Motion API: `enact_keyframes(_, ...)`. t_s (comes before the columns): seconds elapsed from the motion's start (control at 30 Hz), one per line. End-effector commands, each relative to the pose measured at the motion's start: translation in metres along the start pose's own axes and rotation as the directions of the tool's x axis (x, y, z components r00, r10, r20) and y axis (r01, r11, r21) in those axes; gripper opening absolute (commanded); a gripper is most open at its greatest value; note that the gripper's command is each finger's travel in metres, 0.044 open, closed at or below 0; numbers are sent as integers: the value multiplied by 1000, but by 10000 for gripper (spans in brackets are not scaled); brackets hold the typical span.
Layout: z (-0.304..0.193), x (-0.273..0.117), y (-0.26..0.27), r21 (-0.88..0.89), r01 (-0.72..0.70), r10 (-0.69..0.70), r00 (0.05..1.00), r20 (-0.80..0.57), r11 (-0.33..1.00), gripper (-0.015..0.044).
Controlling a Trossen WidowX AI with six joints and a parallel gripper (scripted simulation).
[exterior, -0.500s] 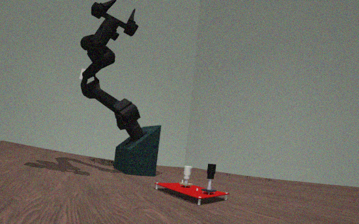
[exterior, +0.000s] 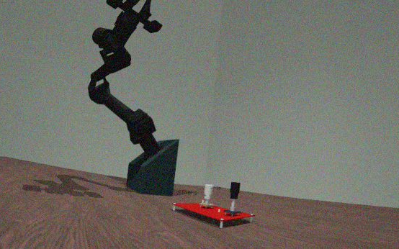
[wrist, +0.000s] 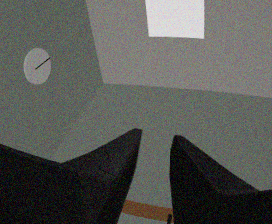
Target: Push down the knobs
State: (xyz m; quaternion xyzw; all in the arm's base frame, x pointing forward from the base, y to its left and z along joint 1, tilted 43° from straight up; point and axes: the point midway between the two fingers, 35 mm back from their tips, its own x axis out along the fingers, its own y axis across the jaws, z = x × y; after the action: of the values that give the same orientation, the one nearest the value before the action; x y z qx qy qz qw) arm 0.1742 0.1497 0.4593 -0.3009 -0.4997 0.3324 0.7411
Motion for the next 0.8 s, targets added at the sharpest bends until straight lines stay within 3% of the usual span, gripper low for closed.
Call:
enact_keyframes(0.0, -25, 5, 0, 105, 21, -13, 997, -79, 994, 0)
enact_keyframes(0.4, -109, 11, 16, 374, 134, 8, 935, -355, 918, 0)
enact_keyframes(0.77, -185, -2, 48, 513, 291, 95, 794, -601, 808, 0)
